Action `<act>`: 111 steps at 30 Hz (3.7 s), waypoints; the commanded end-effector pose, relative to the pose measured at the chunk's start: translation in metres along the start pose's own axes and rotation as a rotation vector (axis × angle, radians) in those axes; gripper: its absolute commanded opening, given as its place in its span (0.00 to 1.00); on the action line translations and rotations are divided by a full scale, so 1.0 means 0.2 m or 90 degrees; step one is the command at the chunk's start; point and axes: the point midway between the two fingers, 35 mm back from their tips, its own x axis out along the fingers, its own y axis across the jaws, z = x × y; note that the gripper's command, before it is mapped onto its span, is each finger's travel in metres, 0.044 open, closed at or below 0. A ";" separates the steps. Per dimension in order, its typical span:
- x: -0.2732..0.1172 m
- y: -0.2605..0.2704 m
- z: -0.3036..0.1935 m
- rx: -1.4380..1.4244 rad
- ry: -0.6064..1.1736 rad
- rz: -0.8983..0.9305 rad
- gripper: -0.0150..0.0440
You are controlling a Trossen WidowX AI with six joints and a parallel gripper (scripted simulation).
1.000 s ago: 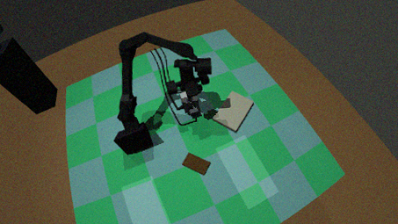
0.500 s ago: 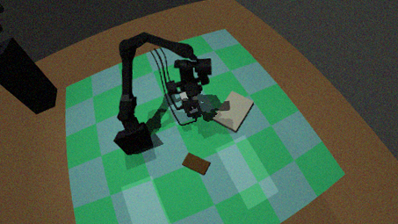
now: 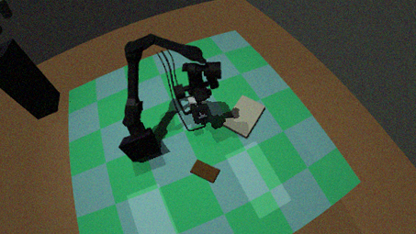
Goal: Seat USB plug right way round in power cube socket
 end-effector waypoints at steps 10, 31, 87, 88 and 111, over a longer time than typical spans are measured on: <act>0.01 0.00 0.00 -0.003 0.004 0.001 0.25; 0.02 0.00 0.00 -0.003 0.004 0.001 0.25; 0.06 0.00 0.00 -0.003 0.005 0.001 0.25; 0.06 0.00 0.00 -0.003 0.005 0.001 0.25; 0.07 0.00 0.00 -0.003 0.005 0.001 0.25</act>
